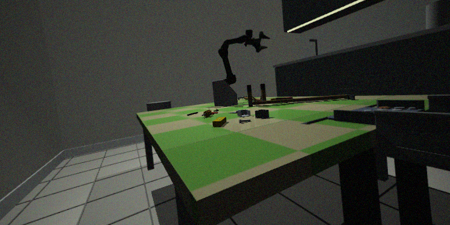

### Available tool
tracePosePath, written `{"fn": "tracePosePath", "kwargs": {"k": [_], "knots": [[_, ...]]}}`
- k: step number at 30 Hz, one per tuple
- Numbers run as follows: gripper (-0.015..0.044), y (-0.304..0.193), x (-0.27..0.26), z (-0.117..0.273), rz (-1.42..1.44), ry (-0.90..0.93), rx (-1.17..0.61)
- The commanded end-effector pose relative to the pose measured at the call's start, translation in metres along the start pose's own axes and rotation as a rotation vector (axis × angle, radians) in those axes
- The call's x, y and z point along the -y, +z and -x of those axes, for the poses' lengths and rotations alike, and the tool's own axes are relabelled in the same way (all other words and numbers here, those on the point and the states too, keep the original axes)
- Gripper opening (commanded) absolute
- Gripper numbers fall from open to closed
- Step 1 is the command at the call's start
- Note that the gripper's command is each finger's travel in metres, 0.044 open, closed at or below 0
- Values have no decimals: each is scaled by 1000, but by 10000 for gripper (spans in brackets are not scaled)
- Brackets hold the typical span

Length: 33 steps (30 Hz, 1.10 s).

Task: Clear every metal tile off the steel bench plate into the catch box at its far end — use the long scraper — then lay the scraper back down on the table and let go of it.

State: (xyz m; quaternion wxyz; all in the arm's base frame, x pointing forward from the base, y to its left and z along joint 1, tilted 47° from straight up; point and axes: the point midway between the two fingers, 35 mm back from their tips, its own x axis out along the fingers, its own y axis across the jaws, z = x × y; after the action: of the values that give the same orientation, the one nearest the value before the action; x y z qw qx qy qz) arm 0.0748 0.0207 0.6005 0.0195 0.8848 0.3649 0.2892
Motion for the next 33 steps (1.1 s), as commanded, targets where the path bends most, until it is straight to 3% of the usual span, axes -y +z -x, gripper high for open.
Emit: {"fn": "tracePosePath", "kwargs": {"k": [1,33], "knots": [[440,5,13,-8,75,-13,16],[440,49,53,-42,635,-41,117]]}}
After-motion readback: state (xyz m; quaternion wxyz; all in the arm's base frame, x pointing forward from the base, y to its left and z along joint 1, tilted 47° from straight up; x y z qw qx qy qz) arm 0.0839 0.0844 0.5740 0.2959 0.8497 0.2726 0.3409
